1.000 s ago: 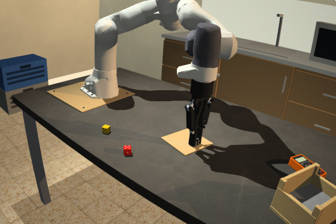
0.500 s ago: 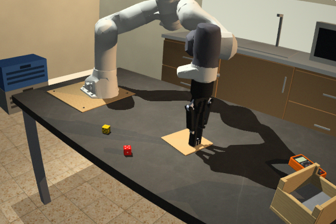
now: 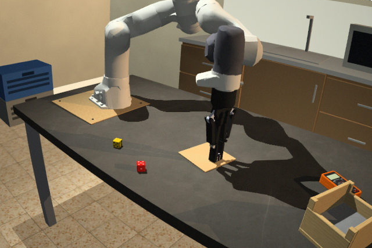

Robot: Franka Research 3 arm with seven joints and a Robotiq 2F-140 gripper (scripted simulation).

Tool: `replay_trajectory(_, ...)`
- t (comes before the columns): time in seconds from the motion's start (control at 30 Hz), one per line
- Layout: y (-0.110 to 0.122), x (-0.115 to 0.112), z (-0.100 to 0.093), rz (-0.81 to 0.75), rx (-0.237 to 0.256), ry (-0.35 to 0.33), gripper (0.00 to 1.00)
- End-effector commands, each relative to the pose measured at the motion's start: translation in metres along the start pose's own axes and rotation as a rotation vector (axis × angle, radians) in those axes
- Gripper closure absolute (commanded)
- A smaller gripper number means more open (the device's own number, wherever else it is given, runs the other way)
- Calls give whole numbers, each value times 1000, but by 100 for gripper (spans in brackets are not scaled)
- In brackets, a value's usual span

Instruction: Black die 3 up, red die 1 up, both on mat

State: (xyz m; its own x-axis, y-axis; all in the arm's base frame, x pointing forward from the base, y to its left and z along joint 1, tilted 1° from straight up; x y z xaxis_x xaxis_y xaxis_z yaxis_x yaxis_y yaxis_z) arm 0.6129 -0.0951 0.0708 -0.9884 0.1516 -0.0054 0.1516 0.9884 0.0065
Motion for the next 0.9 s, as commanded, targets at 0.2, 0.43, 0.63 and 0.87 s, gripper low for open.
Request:
replay_trajectory(0.2, -1, 0, 0, -4, 0, -2, 77)
replay_trajectory(0.43, -1, 0, 0, -4, 0, -2, 70)
replay_trajectory(0.63, -1, 0, 0, -4, 0, -2, 68)
replay_trajectory(0.87, -1, 0, 0, -4, 0, -2, 68)
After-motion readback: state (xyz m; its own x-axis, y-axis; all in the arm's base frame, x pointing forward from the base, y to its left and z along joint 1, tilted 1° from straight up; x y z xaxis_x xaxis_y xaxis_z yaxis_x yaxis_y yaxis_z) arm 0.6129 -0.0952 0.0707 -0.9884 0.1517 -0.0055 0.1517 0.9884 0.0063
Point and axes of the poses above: the point where the finger pads meet when closed, its own z axis out along the fingers, its own y axis across the jaws, x = y × z, the point moved 3 cm from there along -z, back along the fingers
